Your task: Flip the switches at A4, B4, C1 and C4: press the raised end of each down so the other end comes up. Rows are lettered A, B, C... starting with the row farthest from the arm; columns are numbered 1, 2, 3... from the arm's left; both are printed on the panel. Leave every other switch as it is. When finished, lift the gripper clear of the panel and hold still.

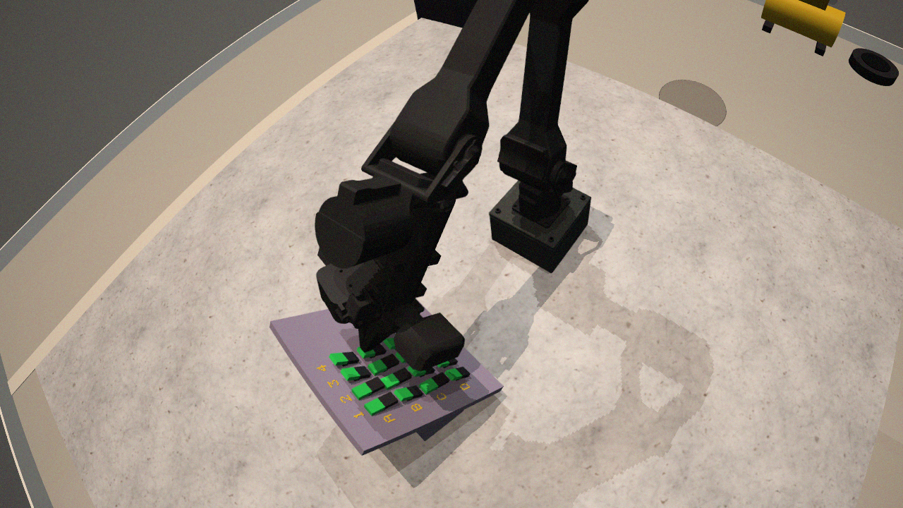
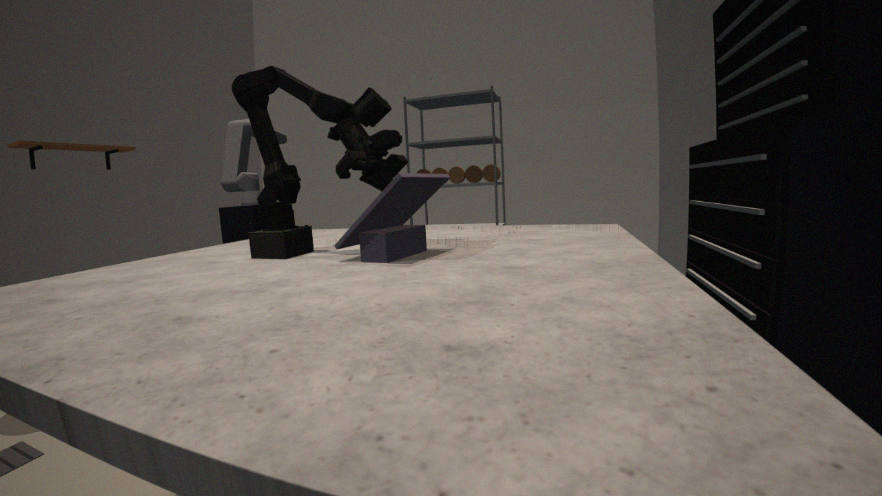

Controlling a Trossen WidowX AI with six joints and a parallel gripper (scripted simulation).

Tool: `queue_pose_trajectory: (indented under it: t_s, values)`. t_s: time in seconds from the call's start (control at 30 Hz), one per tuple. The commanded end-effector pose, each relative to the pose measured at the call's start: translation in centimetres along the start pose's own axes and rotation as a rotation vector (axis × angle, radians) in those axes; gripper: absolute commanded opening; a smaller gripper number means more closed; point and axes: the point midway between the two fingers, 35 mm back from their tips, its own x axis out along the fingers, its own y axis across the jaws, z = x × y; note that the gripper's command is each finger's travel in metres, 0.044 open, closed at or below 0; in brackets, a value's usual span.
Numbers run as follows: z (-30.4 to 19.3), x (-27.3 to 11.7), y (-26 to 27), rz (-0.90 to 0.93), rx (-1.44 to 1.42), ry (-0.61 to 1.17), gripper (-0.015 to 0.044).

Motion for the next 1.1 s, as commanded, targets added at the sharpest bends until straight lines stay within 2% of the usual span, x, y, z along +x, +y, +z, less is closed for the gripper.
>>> queue_pose_trajectory:
  t_s: [0.0, 0.47, 0.53, 0.7, 0.87, 1.07]
  values:
    - [0.0, 0.1, 0.1, 0.005, -0.003, 0.002, 0.0]
    - [0.0, 0.3, 0.1, 0.005, -0.003, 0.002, 0.0]
    - [0.0, -0.6, 0.1, 0.001, -0.001, -0.002, 0.0]
    - [-0.3, -6.0, 0.1, 0.005, -0.003, -0.02, 0.0]
    - [-0.7, -6.1, 0.6, 0.007, -0.001, -0.017, 0.0]
    - [-4.1, -5.9, 5.0, 0.009, 0.004, -0.002, 0.0]
